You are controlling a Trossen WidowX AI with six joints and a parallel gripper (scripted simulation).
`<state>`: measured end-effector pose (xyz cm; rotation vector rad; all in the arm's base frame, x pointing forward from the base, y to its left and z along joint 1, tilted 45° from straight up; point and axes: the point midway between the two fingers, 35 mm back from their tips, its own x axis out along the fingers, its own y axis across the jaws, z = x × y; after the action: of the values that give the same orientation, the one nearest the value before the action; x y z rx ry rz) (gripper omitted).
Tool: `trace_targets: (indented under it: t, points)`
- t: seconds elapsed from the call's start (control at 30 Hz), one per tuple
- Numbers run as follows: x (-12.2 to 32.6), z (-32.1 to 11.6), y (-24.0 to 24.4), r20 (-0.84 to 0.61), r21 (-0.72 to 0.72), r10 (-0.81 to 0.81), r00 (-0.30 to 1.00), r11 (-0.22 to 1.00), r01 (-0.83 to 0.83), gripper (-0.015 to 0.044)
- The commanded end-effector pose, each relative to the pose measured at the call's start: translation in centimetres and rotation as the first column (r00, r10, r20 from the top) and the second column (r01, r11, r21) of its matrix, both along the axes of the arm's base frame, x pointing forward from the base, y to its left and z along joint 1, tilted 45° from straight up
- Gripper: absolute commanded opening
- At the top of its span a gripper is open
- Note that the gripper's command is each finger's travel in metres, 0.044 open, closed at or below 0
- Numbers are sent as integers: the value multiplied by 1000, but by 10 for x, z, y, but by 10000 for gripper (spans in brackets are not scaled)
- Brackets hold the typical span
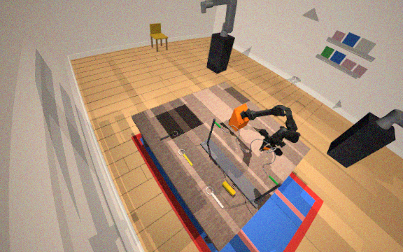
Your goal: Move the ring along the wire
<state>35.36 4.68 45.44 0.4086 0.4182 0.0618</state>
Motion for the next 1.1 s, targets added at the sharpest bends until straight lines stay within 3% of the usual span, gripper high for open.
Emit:
trace_targets:
  t: [0.0, 1.07]
  points:
    - [-4, 4, 0, 20, 53, -1, 1000, 999, 0, -150]
    - [-2, 9, 10, 86, 430, -7, 996, 902, -31, -150]
